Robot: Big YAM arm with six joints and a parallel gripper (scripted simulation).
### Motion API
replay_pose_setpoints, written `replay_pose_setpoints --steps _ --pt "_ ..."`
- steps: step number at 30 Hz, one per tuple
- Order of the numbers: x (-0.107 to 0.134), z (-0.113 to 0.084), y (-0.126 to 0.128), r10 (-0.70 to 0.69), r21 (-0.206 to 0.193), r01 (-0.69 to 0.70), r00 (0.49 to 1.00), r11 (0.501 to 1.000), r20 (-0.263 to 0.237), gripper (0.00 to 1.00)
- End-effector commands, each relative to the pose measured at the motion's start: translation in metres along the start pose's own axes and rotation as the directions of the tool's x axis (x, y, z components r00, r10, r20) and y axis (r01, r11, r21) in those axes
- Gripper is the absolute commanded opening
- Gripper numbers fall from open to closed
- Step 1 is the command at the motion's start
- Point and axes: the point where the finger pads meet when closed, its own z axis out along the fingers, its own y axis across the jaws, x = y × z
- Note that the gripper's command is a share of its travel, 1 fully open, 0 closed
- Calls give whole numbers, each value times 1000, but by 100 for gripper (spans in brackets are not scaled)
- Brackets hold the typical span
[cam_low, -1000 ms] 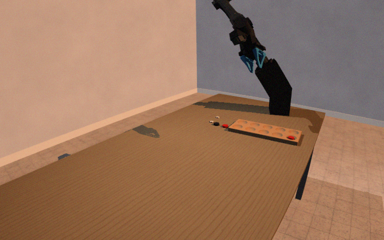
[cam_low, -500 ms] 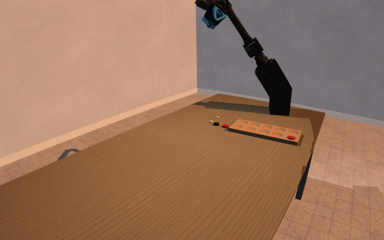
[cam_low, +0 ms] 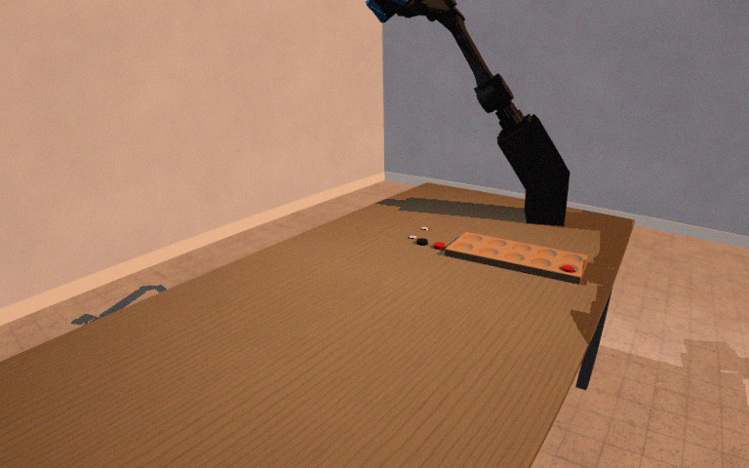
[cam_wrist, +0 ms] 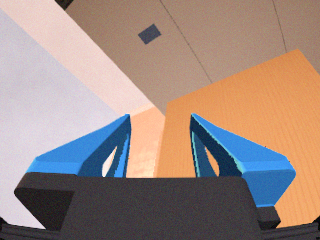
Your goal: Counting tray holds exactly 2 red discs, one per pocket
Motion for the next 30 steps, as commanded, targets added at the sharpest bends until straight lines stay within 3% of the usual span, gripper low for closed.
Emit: replay_pose_setpoints --steps 1,5,8,9,10,15,16,19,23,24,26,30 --pt "41 14 -30 -162 56 168 982 984 -94 45" --pt "37 14 -30 -163 58 168 983 984 -81 45" --pt "38 15 -17 -165 32 168 983 985 -77 45" --pt "35 13 -18 -165 35 168 984 985 -71 45" --pt "11 5 -17 -165 41 166 986 985 -30 45" --pt "9 5 -17 -165 42 166 986 985 -25 45" --pt "70 23 -45 -242 74 257 955 963 -168 45" --pt "70 23 -45 -242 74 257 955 963 -168 45" --pt "66 24 -44 -243 76 257 958 964 -153 45" --pt "50 14 -44 -245 83 256 962 963 -123 45" --pt "33 15 -43 -246 89 254 965 963 -96 45" --pt "31 16 -43 -246 89 254 965 963 -94 45"
